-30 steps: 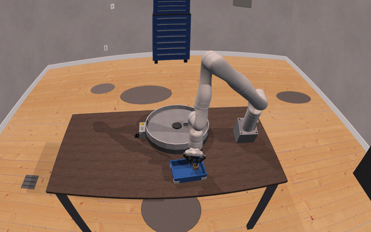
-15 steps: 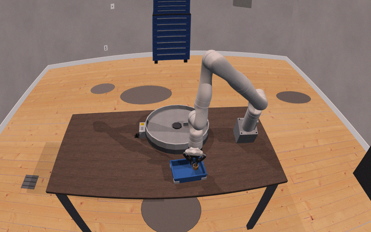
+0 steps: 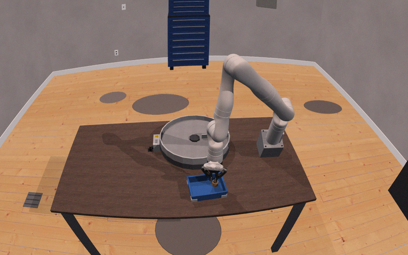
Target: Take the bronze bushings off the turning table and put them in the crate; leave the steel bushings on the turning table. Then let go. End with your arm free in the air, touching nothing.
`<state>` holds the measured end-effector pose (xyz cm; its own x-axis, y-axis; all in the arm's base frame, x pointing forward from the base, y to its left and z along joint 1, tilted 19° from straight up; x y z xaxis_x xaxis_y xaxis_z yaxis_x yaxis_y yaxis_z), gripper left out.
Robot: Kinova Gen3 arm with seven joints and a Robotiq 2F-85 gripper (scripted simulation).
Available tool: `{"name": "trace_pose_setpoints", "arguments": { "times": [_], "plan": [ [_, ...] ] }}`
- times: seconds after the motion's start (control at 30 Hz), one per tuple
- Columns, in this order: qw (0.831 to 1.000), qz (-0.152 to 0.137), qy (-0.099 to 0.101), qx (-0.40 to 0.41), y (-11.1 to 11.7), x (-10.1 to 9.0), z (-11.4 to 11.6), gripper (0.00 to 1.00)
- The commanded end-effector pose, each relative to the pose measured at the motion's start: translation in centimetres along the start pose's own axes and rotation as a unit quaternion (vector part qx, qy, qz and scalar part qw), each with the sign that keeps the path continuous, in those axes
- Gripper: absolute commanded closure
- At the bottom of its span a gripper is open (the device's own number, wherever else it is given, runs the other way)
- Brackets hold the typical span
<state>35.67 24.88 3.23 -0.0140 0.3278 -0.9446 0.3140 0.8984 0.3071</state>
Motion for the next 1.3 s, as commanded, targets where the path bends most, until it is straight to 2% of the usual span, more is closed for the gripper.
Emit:
{"name": "trace_pose_setpoints", "arguments": {
  "times": [0.0,0.77,0.93,1.27],
  "plan": [
    [1.000,0.001,-0.001,0.000,0.0,-0.1,0.1,0.84],
    [1.000,0.001,-0.001,0.000,0.0,-0.6,0.1,0.84],
    [1.000,0.001,-0.001,0.000,0.0,-5.6,0.1,0.84],
    [1.000,0.001,-0.001,0.000,0.0,-5.6,0.1,0.84]
  ]
}}
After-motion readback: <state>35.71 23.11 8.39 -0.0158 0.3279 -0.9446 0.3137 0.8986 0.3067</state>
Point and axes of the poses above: the point where the finger pads meet when closed, its own x axis out along the fingers, its own z axis across the jaws, y = z × x, the point moved 3 cm from there along -x, back along the fingers, and after that the axes turned 9 degrees about x, right-handed, at the moved point
